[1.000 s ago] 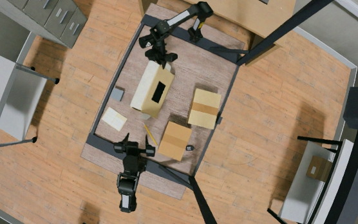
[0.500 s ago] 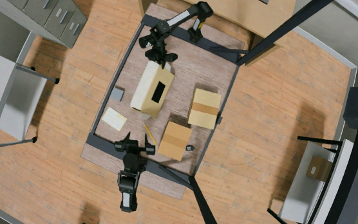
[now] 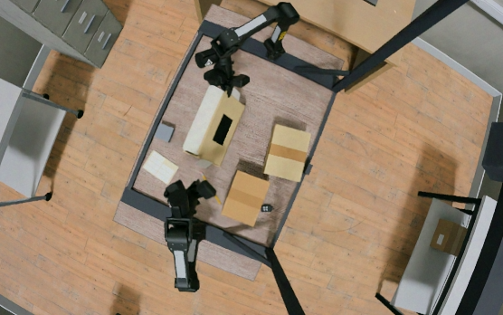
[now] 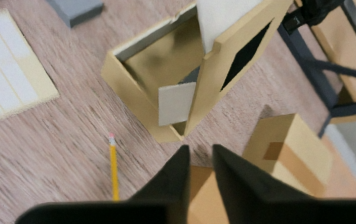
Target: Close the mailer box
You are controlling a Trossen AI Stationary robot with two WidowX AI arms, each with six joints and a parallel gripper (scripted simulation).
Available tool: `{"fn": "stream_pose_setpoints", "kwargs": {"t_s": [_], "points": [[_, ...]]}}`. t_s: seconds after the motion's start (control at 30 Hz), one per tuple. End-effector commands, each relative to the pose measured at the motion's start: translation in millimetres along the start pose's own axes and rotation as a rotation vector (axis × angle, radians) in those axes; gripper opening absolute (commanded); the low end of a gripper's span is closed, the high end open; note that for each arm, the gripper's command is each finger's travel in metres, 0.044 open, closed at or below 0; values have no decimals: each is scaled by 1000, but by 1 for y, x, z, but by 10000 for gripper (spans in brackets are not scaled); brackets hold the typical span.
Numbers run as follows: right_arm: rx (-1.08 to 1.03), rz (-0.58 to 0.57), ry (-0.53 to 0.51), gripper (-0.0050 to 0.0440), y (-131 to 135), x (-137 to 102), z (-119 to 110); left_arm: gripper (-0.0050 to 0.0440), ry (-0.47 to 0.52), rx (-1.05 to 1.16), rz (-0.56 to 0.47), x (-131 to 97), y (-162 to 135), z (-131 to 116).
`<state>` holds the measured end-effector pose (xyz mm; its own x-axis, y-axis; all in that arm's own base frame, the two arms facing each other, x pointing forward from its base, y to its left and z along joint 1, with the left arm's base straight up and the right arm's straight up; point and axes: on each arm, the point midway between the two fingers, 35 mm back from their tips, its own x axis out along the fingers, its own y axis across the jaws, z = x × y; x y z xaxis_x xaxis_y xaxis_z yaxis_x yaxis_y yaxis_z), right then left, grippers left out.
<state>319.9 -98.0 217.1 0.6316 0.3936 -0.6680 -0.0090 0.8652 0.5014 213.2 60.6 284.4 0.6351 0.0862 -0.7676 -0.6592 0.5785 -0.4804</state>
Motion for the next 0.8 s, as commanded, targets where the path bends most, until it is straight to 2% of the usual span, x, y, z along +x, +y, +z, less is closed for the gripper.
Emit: {"fn": "stream_pose_setpoints", "kwargs": {"t_s": [0.0,0.4,0.47,0.77], "points": [[-23,-5,-23,-50,4,-6,5,0,69,-197,-8,11,3,-1],[-23,-5,-23,-50,4,-6,5,0,330,-906,88,53,19,-12],[-23,-5,-23,-50,4,-6,5,0,330,-906,88,53,19,-12],[-23,-5,-23,-50,4,-6,5,-4,518,-1472,219,77,32,-17]]}}
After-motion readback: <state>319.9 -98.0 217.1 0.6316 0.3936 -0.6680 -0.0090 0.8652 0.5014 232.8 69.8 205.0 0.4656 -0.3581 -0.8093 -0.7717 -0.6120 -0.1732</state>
